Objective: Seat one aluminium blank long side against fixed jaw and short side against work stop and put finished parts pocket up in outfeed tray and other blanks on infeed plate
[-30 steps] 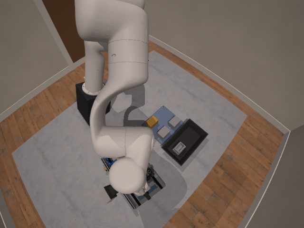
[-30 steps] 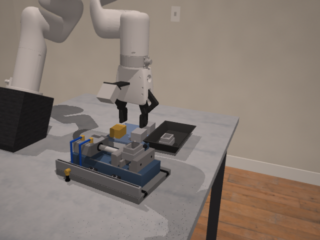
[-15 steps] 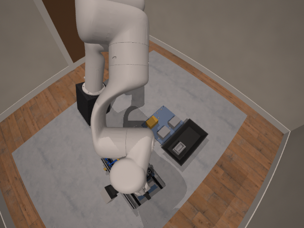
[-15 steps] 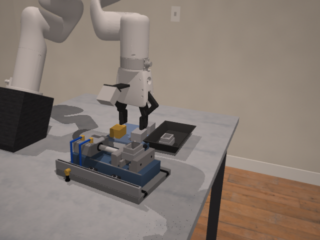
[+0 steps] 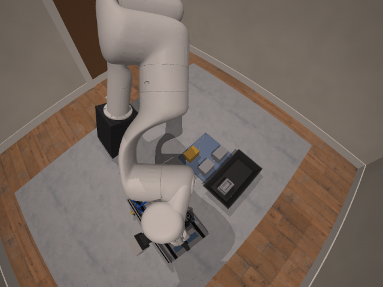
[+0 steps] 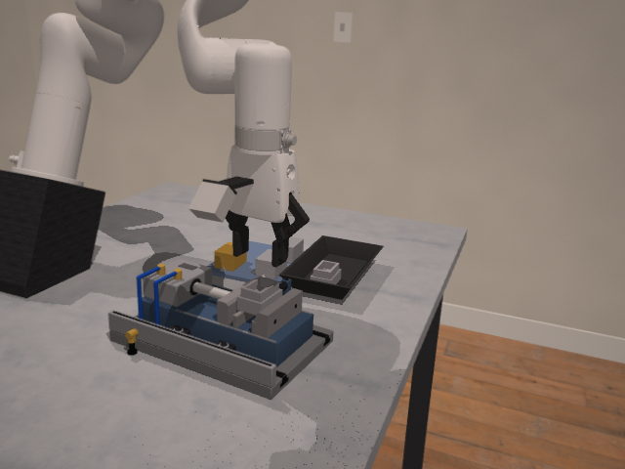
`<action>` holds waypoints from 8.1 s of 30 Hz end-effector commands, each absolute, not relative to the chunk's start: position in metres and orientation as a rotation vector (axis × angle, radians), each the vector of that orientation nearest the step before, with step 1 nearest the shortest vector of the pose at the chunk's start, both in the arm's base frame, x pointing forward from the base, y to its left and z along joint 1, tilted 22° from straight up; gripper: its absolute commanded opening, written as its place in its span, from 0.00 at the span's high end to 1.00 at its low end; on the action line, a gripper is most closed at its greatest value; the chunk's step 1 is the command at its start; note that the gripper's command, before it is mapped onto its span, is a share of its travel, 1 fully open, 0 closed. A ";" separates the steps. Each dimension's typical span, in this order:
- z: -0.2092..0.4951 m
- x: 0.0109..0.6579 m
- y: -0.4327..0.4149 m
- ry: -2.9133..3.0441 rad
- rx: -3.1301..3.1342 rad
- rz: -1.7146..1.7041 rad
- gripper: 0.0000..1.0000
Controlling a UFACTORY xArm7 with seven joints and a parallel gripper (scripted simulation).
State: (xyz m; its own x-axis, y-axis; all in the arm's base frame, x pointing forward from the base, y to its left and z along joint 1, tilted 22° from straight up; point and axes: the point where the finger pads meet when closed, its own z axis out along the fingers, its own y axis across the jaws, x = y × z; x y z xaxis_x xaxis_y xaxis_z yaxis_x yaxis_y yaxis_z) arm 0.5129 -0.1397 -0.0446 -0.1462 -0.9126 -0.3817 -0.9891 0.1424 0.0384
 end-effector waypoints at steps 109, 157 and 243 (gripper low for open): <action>-0.084 0.518 -0.126 2.155 -1.851 0.403 0.31; -0.090 0.518 -0.123 2.156 -1.851 0.403 1.00; -0.048 0.517 -0.141 2.156 -1.851 0.403 1.00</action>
